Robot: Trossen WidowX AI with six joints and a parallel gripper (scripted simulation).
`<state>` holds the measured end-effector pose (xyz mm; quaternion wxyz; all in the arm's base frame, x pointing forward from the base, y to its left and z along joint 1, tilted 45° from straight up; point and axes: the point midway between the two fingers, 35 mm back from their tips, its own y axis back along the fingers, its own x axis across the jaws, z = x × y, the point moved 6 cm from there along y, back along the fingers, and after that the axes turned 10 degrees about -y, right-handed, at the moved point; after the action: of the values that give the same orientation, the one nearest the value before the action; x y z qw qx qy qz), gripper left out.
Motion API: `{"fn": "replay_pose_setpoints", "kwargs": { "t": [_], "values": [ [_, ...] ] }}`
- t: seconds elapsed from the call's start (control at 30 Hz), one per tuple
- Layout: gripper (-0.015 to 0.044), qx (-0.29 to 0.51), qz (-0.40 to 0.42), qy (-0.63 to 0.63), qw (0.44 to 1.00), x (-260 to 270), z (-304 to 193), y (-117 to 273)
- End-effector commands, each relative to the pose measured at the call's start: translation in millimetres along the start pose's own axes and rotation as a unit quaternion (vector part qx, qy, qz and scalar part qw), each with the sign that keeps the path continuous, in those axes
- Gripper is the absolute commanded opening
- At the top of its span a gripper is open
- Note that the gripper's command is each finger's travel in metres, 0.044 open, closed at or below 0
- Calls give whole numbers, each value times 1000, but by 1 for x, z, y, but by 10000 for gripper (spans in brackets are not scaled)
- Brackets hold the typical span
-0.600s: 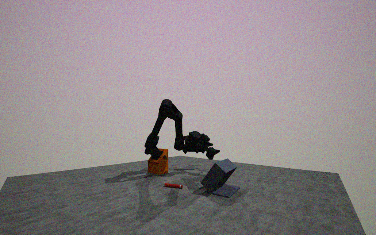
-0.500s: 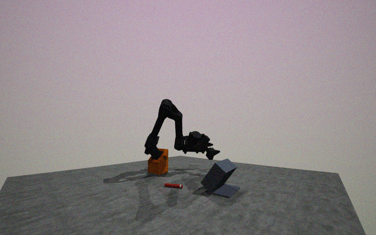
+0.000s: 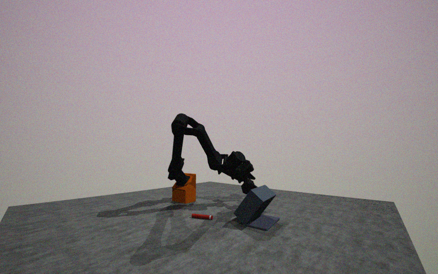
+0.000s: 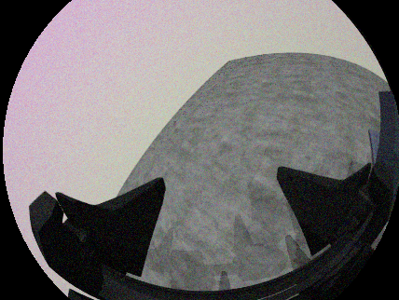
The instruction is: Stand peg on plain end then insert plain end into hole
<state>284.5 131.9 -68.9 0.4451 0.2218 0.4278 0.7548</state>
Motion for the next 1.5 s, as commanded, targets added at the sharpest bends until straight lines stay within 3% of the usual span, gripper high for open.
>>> {"fn": "replay_pose_setpoints", "kwargs": {
  "t": [0.0,0.43,0.63,1.17,1.47],
  "values": [
    [440,33,-48,-22,998,-19,15,7],
    [440,180,-180,-32,967,-72,35,52],
    [440,222,-191,-63,954,-91,46,79],
    [440,368,-371,-37,852,-150,53,213],
    [440,369,-372,-37,851,-152,51,213]
  ]
}}
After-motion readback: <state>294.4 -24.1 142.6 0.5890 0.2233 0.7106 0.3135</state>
